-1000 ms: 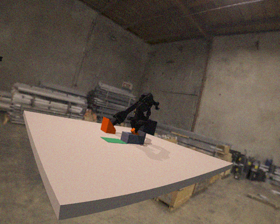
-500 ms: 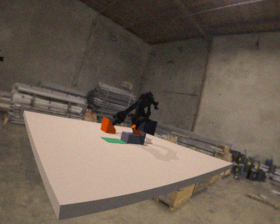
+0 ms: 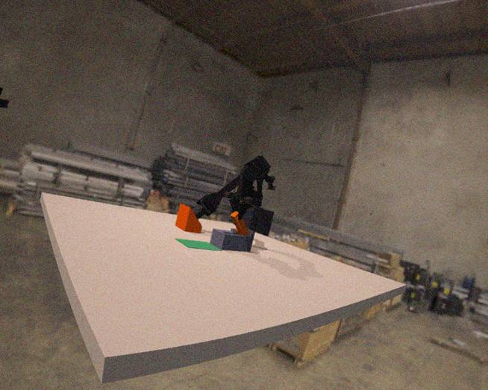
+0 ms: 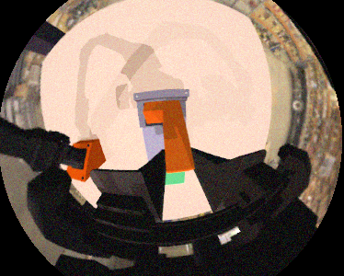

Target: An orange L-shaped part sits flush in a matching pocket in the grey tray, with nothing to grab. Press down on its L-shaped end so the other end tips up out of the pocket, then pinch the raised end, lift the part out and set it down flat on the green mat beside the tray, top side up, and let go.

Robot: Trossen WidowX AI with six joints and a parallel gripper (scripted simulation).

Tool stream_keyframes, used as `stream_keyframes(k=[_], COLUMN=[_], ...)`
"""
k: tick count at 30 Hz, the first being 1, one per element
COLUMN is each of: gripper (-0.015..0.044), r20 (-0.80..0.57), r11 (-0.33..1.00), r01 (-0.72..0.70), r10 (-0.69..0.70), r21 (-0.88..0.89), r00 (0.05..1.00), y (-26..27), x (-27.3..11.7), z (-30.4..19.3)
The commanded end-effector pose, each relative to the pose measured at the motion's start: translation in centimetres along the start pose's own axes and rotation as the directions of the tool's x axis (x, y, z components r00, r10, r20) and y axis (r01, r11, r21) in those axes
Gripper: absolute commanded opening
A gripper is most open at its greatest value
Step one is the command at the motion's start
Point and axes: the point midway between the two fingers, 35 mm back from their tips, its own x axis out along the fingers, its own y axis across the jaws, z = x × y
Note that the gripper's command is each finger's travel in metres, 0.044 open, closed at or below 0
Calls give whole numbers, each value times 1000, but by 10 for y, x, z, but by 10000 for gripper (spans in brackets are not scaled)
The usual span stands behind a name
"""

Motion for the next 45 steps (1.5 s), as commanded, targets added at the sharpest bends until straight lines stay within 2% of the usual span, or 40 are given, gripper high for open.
stream_keyframes(k=[1,26,45], gripper=[0,0,0], r20=[2,1,-5], r11=[1000,1000,1000], r01=[2,1,2], r10=[-2,-1,-2], r21=[-7,-6,-7], r00=[1000,1000,1000], y=[-1,0,10], x=[-5,-31,-29], z=[1,-3,-115])
